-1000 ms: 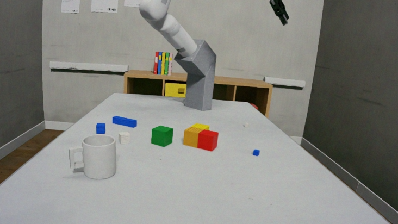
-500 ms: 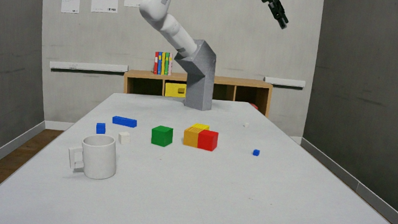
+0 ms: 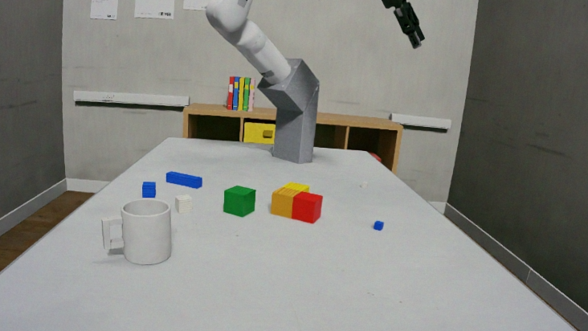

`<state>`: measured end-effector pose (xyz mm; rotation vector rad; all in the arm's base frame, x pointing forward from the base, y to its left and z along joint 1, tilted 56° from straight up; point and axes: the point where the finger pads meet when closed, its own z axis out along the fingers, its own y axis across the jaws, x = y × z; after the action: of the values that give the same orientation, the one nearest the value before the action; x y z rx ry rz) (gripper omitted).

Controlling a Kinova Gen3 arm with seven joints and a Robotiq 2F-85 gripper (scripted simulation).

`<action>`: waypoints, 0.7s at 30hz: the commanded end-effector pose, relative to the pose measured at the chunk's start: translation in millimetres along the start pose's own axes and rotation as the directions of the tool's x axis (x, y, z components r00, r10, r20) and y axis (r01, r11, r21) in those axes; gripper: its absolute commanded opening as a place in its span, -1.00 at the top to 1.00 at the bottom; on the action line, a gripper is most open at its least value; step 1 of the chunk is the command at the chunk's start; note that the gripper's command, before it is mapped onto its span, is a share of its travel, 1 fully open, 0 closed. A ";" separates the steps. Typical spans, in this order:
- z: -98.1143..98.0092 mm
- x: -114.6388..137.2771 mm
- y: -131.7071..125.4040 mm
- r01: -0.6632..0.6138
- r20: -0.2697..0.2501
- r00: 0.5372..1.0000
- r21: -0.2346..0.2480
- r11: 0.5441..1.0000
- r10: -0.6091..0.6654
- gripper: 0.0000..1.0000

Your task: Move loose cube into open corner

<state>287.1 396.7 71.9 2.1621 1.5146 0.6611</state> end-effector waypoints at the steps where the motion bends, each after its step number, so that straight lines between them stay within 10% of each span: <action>1: 0.5 0.7 5.7 0.003 -0.001 1.000 -0.005 1.000 -0.003 -1.00; 21: 11.8 -15.3 46.6 0.002 0.025 1.000 -0.044 0.999 -0.001 -1.00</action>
<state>311.4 378.6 81.2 2.1437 1.4881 0.6607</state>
